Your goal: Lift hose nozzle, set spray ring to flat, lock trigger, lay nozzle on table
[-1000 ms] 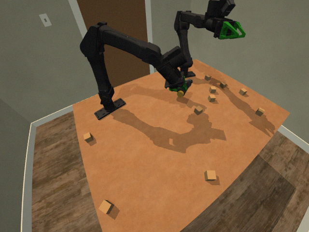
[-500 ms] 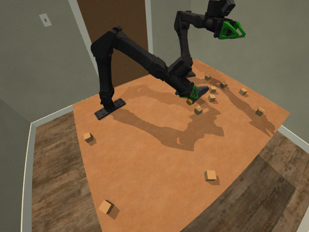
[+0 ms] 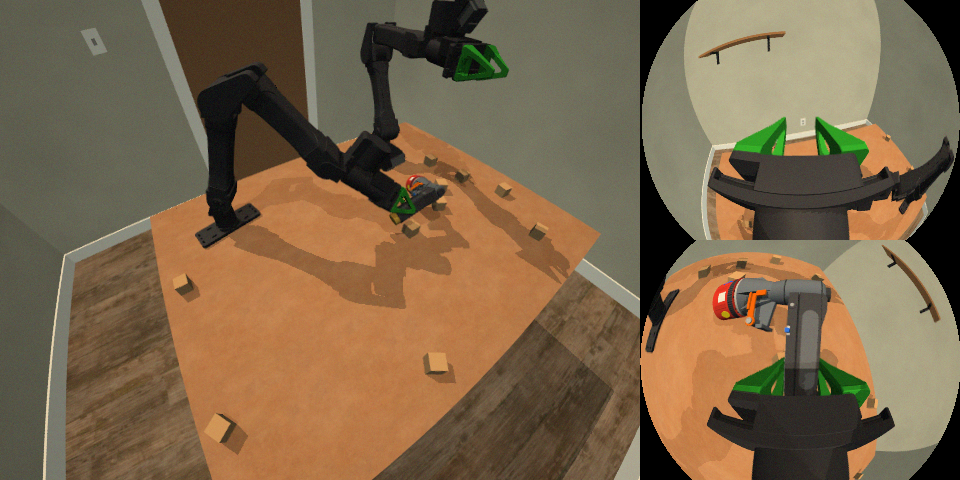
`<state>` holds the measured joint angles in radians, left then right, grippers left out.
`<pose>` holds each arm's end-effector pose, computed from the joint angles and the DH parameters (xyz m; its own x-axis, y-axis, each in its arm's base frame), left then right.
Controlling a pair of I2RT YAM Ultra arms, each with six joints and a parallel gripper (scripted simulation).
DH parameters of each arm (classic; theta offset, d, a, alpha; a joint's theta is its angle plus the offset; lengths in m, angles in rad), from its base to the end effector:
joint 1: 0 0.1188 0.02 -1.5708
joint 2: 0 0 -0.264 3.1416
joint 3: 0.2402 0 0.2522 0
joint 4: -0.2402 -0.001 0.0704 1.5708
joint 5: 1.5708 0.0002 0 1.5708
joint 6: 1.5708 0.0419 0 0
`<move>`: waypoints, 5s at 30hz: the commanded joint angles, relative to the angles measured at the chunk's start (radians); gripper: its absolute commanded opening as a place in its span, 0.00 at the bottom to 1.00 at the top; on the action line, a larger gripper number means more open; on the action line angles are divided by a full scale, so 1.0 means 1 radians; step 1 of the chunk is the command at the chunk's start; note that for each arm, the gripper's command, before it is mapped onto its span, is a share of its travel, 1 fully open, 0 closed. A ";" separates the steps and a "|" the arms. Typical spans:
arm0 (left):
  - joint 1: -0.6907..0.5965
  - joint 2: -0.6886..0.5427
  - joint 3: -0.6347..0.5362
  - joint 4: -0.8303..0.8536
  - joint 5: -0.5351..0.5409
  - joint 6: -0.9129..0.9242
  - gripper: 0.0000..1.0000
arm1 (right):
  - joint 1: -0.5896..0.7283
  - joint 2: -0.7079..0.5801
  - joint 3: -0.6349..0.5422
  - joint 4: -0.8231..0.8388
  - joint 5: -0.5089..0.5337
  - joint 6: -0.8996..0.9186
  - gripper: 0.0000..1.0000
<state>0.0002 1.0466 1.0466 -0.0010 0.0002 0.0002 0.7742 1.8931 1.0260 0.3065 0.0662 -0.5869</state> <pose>0.2451 0.0010 0.4070 -0.0010 0.0002 -1.0000 0.0000 1.0000 0.0002 0.2892 0.2803 0.1614 0.0476 -0.7263 -0.6857 -0.7580 0.4208 -0.4983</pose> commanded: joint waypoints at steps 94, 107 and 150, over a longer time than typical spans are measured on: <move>0.002 -0.002 0.034 0.018 0.003 -0.006 0.36 | -0.002 0.199 -0.106 1.058 0.221 0.553 0.36; 0.002 -0.002 0.034 0.018 0.003 -0.006 0.36 | 0.001 0.198 -0.106 1.059 0.222 0.553 0.36; 0.230 0.100 -0.238 0.352 0.552 -0.630 0.86 | 0.000 0.202 -0.094 1.063 0.224 0.552 0.36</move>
<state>0.1944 1.1297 0.8490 0.2398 0.4015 -0.4656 0.7822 2.1525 0.8822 1.2724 0.2863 -0.0509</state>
